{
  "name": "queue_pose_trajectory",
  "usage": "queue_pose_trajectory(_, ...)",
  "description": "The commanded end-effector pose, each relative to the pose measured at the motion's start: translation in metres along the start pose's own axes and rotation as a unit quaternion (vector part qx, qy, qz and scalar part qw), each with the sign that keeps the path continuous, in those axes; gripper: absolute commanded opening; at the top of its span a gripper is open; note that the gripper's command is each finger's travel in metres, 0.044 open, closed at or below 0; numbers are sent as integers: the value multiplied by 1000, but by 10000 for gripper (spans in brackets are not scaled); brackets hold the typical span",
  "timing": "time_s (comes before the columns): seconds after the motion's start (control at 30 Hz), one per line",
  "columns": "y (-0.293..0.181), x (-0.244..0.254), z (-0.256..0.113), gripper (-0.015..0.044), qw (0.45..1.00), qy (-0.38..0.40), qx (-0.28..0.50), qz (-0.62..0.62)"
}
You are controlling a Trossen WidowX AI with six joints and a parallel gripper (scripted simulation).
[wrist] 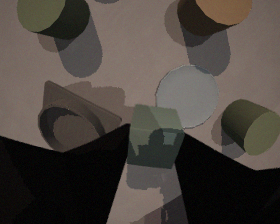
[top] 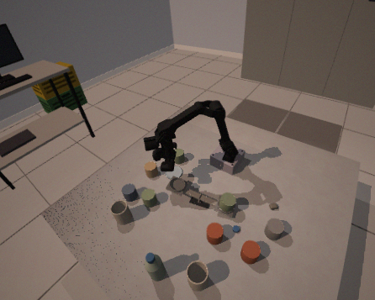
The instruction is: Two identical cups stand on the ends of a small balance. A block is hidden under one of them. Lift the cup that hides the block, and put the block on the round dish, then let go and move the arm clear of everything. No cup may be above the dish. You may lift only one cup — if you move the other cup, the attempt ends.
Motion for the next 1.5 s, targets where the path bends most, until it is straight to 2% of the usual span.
queue_pose_trajectory(0.0, 9, -33, 23, 0, 1000, -2, -2, -4)
queue_pose_trajectory(0.13, 14, -60, 39, 0, 1000, -3, -4, -7)
queue_pose_trajectory(0.3, 14, -61, 44, 0, 1000, -3, -4, -7)
queue_pose_trajectory(0.57, 14, -62, 81, 0, 1000, -3, -4, -7)
queue_pose_trajectory(1.23, 14, -62, 102, 0, 1000, -3, -4, -7)
queue_pose_trajectory(1.47, 15, -62, 98, 184, 1000, -2, -5, -8)
Point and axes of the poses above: the point midway between the two fingers, 35 mm back from their tips, its own z axis out along the fingers, its own x axis across the jaws, y = z × x, the point moved 5 cm from there along -z, back along the fingers, and after that the axes turned 7 degrees about z, right-handed, at the moved point
